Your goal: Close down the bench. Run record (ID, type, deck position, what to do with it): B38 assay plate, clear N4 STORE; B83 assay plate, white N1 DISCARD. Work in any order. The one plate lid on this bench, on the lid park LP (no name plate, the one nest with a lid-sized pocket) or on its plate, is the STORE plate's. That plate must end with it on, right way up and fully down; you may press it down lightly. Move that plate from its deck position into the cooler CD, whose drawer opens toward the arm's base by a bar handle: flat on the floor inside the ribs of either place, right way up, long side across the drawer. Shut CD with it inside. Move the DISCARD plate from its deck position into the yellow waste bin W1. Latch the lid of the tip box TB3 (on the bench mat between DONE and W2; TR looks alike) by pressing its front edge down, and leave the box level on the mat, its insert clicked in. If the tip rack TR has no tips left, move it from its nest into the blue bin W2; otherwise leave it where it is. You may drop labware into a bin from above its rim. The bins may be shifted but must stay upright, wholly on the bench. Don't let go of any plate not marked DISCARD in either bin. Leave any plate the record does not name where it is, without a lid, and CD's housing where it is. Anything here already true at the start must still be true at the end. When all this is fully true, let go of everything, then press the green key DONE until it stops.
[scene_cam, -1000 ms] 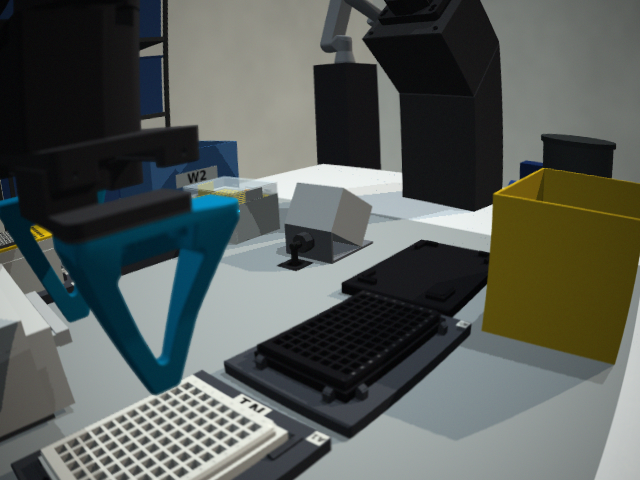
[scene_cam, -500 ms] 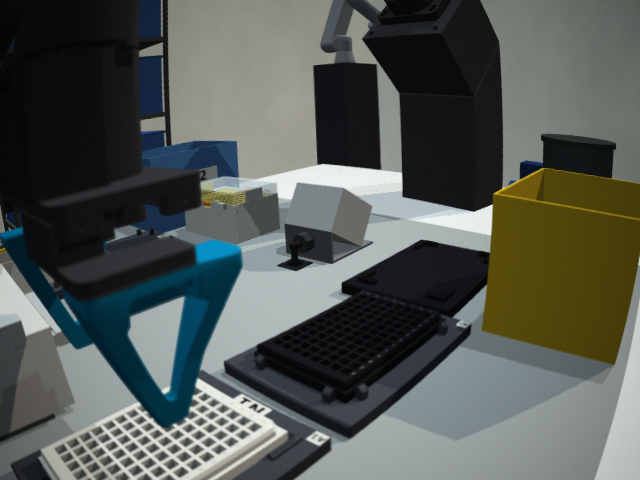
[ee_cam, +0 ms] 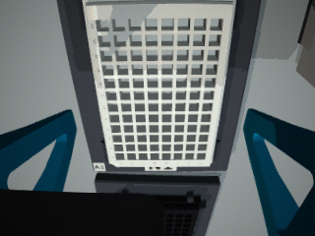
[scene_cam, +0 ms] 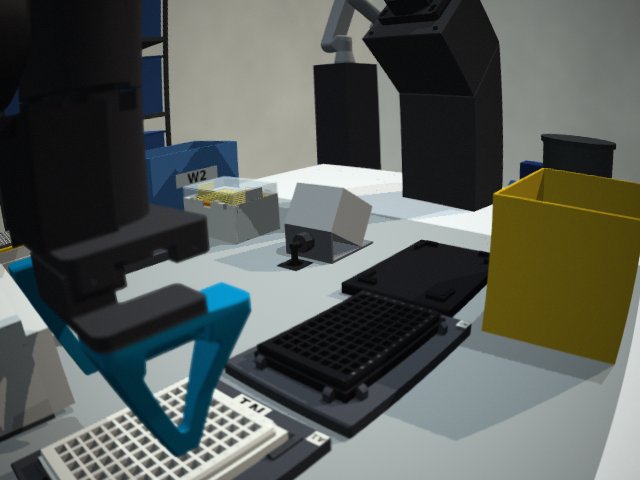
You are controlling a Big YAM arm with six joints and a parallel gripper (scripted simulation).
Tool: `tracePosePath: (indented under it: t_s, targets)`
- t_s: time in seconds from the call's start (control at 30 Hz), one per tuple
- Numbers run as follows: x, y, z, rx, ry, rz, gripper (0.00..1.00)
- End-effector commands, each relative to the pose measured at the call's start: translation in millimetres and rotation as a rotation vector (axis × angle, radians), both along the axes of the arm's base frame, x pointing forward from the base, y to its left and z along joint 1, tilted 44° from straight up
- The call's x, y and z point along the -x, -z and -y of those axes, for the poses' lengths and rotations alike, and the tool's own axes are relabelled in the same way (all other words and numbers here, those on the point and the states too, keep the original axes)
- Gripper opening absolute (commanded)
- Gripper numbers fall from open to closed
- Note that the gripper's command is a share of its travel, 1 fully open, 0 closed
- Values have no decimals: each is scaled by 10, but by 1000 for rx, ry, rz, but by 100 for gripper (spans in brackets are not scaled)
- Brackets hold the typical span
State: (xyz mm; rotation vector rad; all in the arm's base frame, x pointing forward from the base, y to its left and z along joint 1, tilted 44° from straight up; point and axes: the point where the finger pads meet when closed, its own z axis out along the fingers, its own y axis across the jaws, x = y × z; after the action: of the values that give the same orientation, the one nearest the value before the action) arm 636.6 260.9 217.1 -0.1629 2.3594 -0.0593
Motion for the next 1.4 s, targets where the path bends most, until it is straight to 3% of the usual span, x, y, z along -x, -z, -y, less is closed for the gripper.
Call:
tracePosePath:
  t_s: [0.0,0.4,1.37]
  targets:
    - [-174,-54,13,-6,1,23,100]
    - [-207,101,6,1,0,5,100]
    - [-200,113,8,1,1,3,100]
